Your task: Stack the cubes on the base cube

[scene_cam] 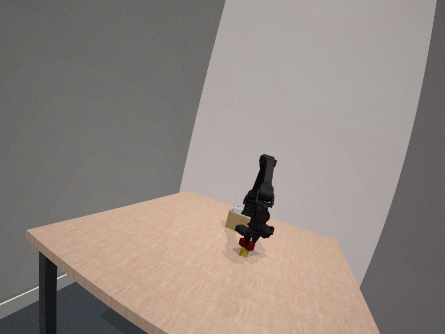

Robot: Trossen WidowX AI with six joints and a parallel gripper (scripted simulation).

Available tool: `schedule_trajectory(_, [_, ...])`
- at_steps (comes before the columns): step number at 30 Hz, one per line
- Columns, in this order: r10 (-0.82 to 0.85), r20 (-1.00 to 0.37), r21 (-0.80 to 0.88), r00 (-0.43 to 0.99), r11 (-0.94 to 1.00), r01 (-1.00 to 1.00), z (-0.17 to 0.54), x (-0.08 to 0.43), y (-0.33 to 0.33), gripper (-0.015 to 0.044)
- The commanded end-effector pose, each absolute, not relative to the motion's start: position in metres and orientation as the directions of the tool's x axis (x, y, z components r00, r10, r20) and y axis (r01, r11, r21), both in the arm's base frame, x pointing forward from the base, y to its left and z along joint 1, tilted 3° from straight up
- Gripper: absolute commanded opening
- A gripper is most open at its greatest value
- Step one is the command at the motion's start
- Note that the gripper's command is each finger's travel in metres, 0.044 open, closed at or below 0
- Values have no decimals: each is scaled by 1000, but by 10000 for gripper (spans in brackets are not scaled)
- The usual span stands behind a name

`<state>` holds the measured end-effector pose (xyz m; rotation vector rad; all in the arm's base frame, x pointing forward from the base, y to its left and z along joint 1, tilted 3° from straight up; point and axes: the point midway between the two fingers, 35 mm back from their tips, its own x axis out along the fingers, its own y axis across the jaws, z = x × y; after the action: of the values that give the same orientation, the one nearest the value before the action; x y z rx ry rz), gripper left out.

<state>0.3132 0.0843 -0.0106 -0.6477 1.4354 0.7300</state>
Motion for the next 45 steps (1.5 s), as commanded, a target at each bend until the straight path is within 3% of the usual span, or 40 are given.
schedule_trajectory(1, [53,-999,34,-1,631,-775,-11,313,84,105])
schedule_trajectory(8, [53,-999,34,-1,631,-775,-11,313,84,105])
schedule_trajectory(12, [53,-999,34,-1,631,-775,-11,313,84,205])
schedule_trajectory(45, [55,-998,36,-2,632,-774,37,314,82,205])
